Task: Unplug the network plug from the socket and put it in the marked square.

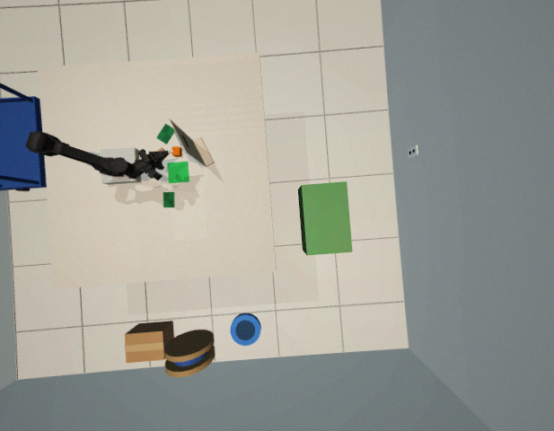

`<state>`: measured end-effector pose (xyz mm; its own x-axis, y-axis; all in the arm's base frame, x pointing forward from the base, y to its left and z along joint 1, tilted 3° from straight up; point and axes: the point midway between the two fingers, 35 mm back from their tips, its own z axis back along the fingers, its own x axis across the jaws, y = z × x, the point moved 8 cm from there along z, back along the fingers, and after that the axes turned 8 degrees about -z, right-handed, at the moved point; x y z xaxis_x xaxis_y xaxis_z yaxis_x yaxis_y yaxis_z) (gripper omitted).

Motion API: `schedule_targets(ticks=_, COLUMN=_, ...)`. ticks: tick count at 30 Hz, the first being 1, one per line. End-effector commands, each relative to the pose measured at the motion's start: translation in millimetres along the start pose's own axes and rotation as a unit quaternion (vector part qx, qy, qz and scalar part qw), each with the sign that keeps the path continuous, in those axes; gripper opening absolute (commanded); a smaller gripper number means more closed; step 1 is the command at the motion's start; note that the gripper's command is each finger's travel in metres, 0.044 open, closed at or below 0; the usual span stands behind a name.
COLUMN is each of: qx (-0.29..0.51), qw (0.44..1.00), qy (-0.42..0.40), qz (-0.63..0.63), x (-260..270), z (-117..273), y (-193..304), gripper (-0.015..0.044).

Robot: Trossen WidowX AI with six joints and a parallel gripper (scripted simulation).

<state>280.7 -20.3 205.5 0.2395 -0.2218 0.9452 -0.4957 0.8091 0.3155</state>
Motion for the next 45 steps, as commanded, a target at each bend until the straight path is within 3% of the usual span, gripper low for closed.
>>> schedule_targets(ticks=1, qx=-0.041, qw=0.999, qy=0.026, qz=-0.022, x=-6, z=-5, y=-3, gripper=0.0000)
schedule_targets(ticks=18, qx=-0.189, qw=0.965, qy=0.161, qz=-0.080, x=-40, z=-11, y=-6, gripper=0.0000)
schedule_targets(ticks=34, qx=-0.313, qw=0.893, qy=0.315, qz=-0.074, x=-69, z=4, y=2, gripper=0.0000)
schedule_targets(ticks=45, qx=-0.317, qw=0.889, qy=0.321, qz=-0.073, x=-75, z=4, y=1, gripper=0.0000)
